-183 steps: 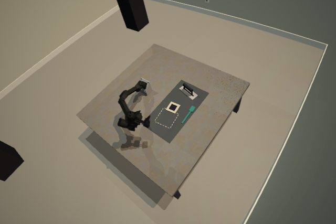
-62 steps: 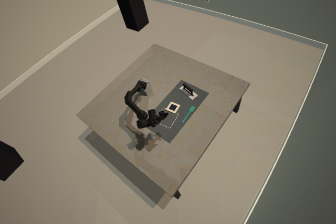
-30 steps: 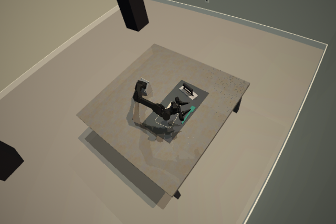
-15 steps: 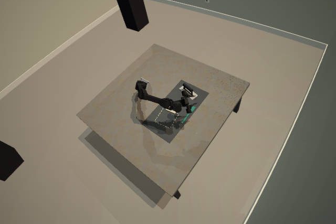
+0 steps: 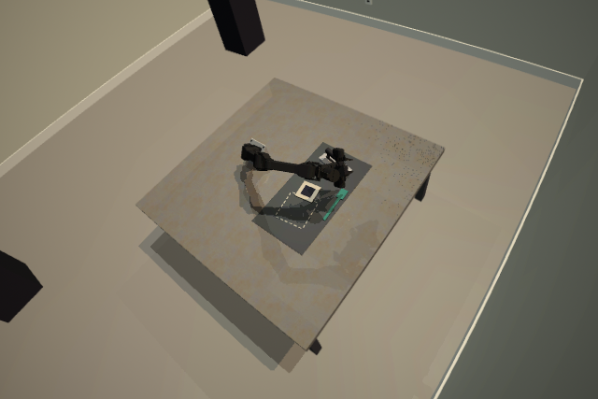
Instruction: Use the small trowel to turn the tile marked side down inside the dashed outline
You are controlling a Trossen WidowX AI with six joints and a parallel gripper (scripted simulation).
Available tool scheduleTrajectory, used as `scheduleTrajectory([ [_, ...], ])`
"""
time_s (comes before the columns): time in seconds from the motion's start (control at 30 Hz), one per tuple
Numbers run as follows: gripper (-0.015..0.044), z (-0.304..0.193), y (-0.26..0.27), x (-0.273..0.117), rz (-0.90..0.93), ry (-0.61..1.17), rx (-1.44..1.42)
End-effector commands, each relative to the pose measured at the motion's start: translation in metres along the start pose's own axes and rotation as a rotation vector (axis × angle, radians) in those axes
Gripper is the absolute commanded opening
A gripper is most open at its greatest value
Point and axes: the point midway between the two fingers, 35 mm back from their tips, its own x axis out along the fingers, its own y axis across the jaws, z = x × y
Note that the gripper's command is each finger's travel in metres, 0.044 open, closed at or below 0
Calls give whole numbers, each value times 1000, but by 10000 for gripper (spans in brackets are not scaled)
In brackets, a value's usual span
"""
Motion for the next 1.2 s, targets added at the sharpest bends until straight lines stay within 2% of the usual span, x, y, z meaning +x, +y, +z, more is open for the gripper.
scheduleTrajectory([
  [0.0, 270, -16, 7, 13, -41, 71, 62],
  [0.3, 270, -69, 27, 45, -206, 268, 217],
  [0.67, 270, -136, 48, 67, -500, 441, 341],
  [0.93, 270, -179, 59, 69, -759, 487, 371],
  [1.17, 270, -208, 68, 66, -986, 459, 351],
])
